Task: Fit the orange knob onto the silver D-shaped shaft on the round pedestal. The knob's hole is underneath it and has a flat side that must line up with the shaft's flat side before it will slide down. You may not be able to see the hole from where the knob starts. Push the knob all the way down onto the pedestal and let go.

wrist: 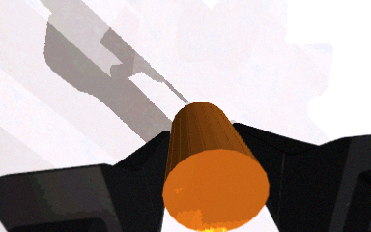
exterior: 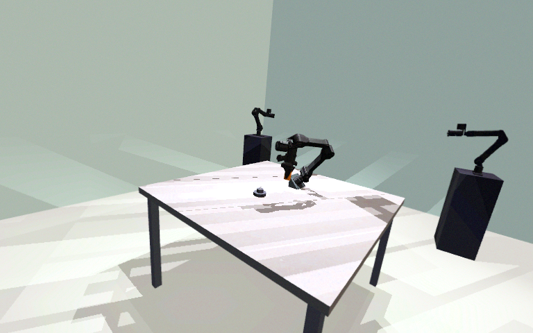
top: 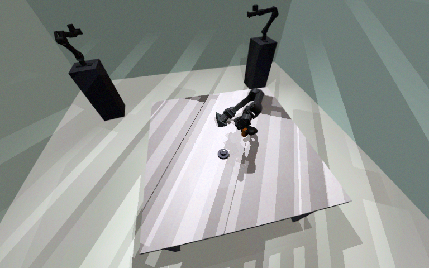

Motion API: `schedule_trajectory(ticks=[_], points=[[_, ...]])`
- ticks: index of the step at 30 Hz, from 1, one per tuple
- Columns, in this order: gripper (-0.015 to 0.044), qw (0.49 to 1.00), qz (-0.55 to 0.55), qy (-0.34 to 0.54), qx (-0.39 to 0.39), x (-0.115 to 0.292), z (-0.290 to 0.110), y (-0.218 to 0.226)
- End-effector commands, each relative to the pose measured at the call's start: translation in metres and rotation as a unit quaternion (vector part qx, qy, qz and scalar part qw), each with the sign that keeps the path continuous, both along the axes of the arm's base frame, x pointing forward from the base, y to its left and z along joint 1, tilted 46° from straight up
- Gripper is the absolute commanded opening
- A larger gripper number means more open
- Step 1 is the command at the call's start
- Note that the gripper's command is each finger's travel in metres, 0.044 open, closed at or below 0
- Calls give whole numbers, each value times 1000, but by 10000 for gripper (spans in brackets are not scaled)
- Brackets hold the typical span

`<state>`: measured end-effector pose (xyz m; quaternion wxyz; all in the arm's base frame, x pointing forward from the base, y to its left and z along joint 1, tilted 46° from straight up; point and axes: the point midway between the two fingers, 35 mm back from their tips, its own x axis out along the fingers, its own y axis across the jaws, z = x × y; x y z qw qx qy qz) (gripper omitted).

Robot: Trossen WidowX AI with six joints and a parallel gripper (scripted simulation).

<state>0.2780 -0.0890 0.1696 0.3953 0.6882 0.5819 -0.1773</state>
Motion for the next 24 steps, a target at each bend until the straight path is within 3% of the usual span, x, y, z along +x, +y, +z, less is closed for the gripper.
schedule_trajectory(ticks=[1, 24], points=[[0, 999, -25, -32, 8, -5, 5, -5], [0, 955, -186, -223, 64, -39, 36, -36]])
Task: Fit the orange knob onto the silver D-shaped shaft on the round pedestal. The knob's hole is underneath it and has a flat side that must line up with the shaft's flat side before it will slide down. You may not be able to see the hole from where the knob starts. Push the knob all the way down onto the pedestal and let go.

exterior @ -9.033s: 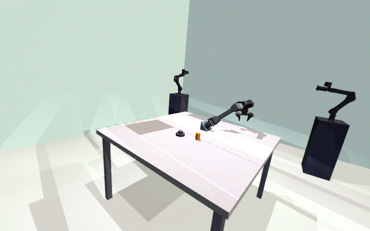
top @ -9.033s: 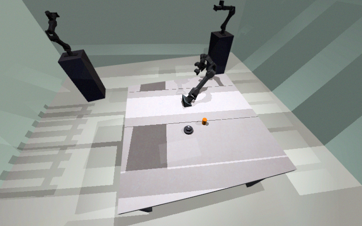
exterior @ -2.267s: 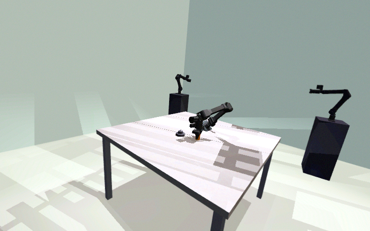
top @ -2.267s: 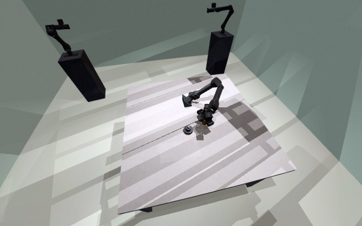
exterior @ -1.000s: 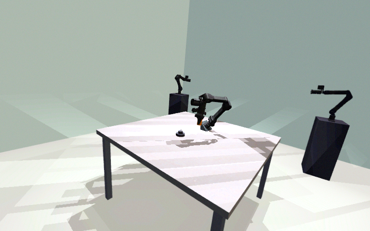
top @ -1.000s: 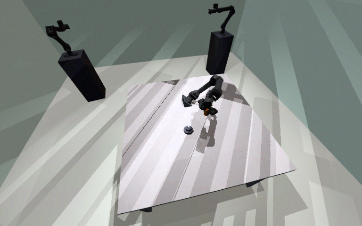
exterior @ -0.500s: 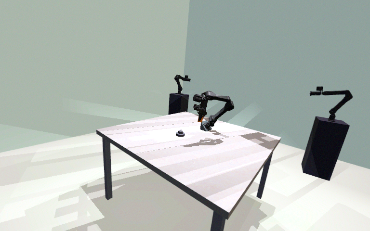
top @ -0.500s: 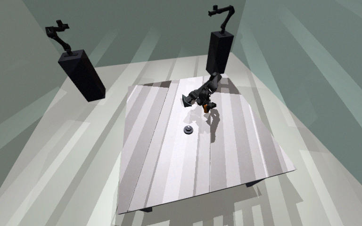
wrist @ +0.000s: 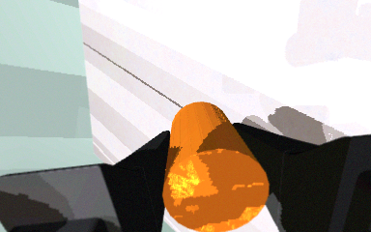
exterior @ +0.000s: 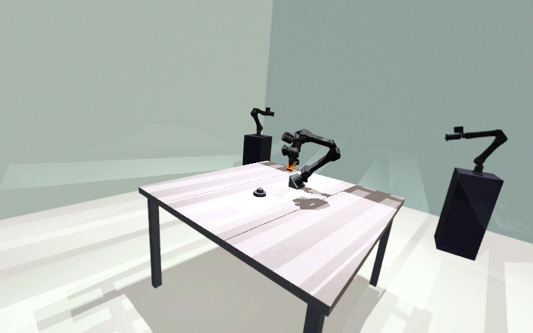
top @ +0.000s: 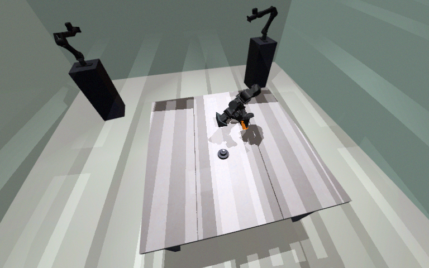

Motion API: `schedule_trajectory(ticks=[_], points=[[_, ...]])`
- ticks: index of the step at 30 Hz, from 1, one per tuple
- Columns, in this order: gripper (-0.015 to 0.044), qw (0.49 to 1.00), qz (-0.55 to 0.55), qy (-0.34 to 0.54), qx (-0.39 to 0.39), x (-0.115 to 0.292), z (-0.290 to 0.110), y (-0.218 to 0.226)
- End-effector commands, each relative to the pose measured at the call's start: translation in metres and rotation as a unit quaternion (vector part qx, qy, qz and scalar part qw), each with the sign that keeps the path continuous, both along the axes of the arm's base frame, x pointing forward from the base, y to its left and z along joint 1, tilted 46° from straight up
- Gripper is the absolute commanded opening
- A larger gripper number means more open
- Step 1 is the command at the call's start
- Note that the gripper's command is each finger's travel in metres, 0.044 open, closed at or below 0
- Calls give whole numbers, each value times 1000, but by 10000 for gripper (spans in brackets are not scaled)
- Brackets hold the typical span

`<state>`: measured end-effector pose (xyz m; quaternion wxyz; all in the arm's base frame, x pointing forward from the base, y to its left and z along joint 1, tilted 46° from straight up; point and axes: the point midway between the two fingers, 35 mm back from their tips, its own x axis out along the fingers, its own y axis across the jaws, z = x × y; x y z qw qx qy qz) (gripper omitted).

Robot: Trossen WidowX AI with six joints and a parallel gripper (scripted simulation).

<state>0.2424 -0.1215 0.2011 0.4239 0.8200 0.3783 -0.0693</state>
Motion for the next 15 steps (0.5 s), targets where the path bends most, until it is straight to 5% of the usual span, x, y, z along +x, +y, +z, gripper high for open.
schedule_trajectory(ticks=[1, 15], points=[[0, 999, -25, -36, 6, -5, 6, -5], [0, 984, -111, -138, 35, -23, 23, -21]])
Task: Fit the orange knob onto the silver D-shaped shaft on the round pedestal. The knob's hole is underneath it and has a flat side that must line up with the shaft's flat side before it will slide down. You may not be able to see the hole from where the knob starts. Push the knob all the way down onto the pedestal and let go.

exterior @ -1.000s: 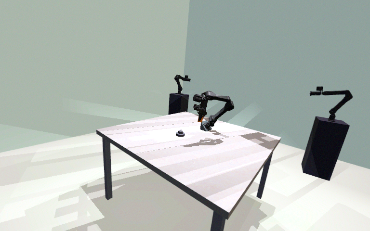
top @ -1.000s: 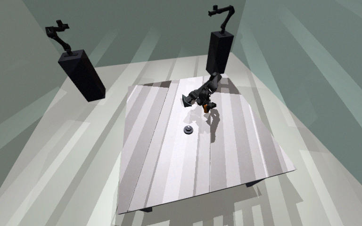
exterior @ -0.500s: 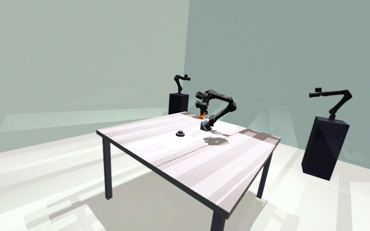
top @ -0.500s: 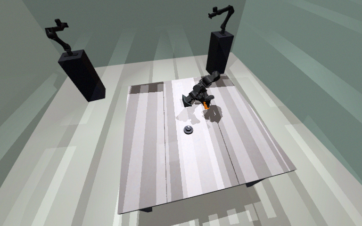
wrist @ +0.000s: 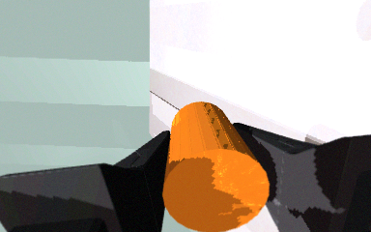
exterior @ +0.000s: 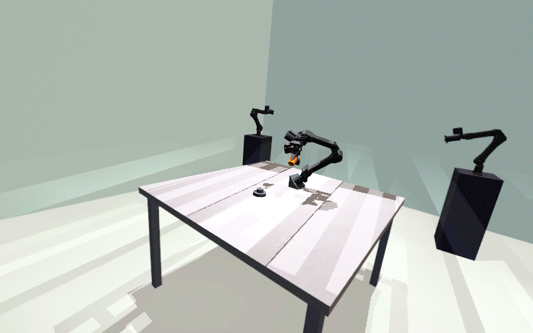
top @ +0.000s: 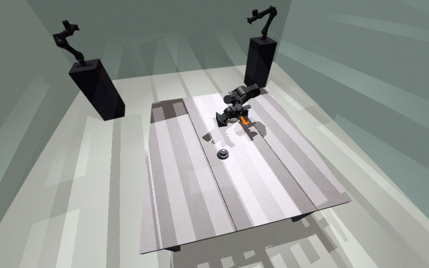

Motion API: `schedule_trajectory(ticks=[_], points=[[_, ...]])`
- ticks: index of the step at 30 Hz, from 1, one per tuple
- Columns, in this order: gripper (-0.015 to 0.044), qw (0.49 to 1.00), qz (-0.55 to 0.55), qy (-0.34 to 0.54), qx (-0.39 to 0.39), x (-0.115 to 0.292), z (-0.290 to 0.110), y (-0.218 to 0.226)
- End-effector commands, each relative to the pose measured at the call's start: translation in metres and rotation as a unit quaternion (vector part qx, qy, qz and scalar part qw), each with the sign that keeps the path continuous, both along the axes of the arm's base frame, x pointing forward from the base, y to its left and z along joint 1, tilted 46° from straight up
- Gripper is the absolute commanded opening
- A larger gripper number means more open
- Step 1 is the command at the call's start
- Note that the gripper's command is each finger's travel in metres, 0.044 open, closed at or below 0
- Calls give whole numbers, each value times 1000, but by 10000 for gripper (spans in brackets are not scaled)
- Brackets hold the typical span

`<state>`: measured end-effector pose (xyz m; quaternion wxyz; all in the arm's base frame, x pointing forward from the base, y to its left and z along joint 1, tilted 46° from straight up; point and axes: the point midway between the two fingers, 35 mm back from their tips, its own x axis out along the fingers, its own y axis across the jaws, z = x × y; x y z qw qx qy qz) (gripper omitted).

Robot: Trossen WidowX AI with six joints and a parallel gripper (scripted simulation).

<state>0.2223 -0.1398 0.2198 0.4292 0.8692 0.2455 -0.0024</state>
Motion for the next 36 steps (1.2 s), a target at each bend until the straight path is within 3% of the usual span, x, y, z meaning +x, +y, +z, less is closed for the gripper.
schedule_trajectory(ticks=[1, 36], points=[[0, 1000, -13, -21, 2, -2, 4, -2], [0, 998, -42, -45, 6, -3, -1, -3]])
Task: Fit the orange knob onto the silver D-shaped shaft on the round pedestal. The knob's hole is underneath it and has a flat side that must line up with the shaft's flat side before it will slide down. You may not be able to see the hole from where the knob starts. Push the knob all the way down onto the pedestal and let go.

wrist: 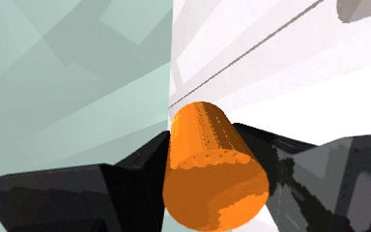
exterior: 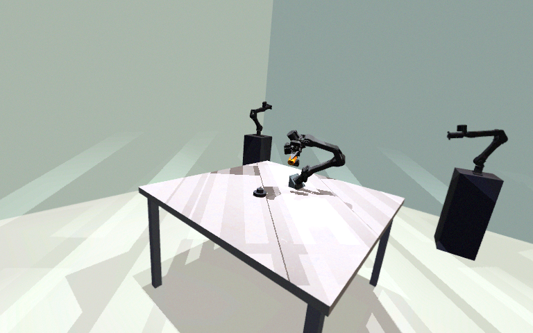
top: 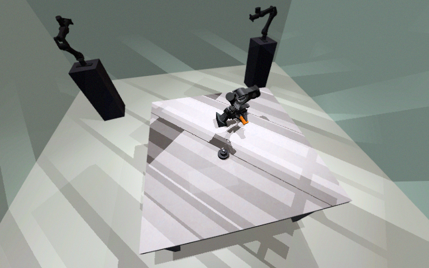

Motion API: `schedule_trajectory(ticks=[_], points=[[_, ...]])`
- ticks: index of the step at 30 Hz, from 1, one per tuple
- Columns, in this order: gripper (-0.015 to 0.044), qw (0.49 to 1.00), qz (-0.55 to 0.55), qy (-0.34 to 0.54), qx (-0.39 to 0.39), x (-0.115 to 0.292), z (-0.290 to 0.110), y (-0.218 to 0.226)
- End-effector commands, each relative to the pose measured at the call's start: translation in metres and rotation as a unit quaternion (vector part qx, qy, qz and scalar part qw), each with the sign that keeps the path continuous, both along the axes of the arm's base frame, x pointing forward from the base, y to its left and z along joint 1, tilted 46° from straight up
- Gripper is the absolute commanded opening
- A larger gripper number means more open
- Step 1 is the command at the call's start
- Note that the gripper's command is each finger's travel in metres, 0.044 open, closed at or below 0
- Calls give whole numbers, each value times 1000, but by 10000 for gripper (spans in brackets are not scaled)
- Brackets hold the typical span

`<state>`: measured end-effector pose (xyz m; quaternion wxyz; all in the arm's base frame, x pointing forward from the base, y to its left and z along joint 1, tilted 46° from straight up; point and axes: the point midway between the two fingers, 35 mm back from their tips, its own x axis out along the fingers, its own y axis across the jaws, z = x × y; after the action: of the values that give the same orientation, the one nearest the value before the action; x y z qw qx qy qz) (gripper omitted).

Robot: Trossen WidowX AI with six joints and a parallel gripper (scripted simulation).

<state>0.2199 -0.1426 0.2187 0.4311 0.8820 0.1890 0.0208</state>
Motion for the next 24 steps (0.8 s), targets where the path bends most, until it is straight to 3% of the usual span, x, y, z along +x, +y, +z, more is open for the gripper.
schedule_trajectory(ticks=[1, 24], points=[[0, 1000, 0, 0, -3, 0, 0, 0], [0, 1000, 10, 8, -4, 2, -4, 6]])
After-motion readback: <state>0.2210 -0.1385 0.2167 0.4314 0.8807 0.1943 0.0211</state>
